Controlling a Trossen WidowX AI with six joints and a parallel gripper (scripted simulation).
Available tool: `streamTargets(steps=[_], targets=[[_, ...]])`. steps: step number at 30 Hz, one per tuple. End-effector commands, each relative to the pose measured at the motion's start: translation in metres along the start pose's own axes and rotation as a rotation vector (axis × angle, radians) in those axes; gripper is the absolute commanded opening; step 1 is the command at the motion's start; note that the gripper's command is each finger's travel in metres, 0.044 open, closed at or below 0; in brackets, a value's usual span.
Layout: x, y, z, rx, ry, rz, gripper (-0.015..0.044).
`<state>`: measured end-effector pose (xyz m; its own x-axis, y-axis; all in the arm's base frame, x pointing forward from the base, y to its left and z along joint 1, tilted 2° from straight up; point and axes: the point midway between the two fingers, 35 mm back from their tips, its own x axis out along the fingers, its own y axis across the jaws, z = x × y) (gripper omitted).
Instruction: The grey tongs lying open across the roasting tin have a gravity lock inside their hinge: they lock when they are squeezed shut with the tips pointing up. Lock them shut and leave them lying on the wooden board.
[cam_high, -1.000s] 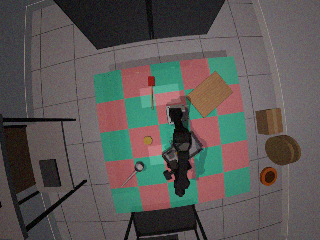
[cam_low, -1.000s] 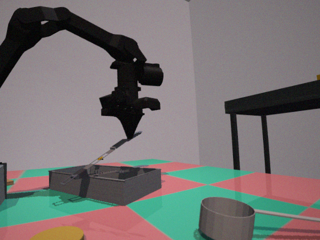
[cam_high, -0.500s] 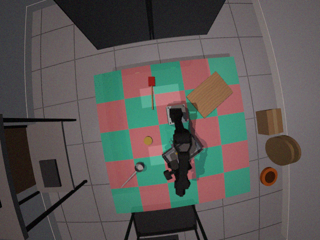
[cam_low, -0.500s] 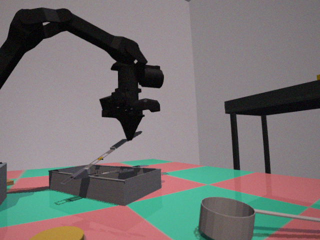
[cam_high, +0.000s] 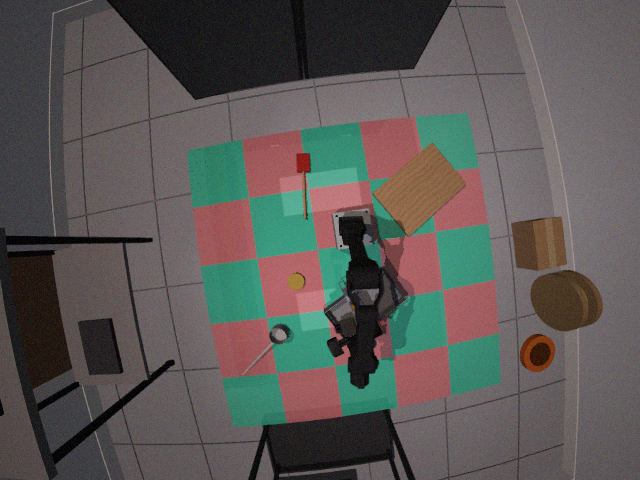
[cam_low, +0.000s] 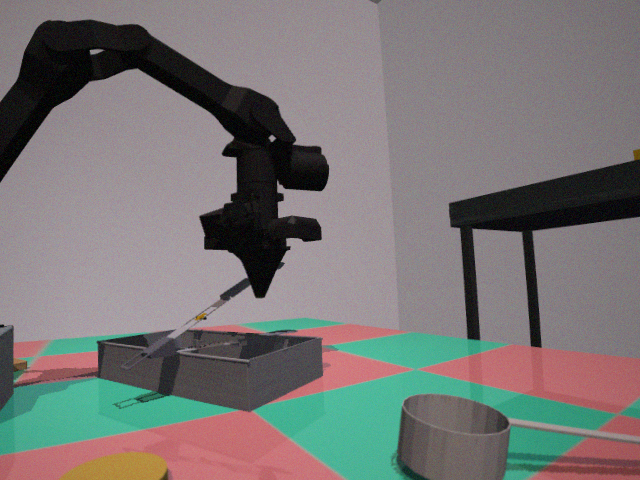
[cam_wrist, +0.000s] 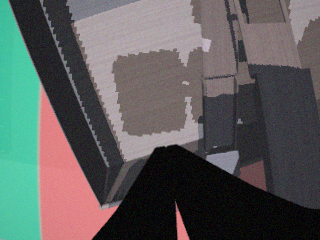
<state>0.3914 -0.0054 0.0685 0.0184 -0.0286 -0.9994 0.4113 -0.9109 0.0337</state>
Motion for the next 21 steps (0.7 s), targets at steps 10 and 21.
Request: streamTargets(steps=[10, 21], targets=[[0.024, 0.0, 0.002, 0.004, -0.008, 0.002, -0.015], [0.033, 0.0, 0.003, 0.004, -0.008, 0.002, -0.015]])
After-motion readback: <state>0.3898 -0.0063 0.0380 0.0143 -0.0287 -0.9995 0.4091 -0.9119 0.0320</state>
